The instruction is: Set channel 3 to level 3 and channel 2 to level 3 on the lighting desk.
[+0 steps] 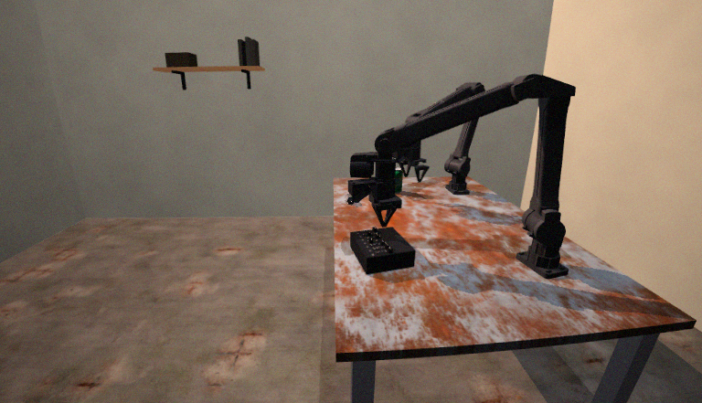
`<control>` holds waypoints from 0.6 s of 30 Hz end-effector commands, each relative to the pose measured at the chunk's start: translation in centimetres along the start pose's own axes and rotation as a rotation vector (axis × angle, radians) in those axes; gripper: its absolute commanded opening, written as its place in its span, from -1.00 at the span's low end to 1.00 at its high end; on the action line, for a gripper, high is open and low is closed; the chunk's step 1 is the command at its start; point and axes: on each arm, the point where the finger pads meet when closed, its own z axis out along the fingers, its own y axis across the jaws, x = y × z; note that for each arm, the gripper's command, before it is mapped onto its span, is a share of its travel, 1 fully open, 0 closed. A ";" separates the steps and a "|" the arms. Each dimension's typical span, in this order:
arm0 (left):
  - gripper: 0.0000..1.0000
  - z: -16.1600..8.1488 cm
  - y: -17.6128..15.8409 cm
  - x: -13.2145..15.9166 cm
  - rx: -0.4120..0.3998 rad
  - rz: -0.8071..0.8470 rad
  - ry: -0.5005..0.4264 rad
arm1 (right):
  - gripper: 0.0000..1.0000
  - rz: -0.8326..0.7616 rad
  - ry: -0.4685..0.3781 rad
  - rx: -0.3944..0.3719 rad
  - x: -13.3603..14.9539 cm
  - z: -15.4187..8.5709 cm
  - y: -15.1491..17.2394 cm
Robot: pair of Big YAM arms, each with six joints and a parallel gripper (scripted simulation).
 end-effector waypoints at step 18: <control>-1.00 -2.1 -0.8 -1.1 0.026 0.024 -0.055 | 1.00 0.000 -0.033 -0.002 -1.1 -1.1 0.1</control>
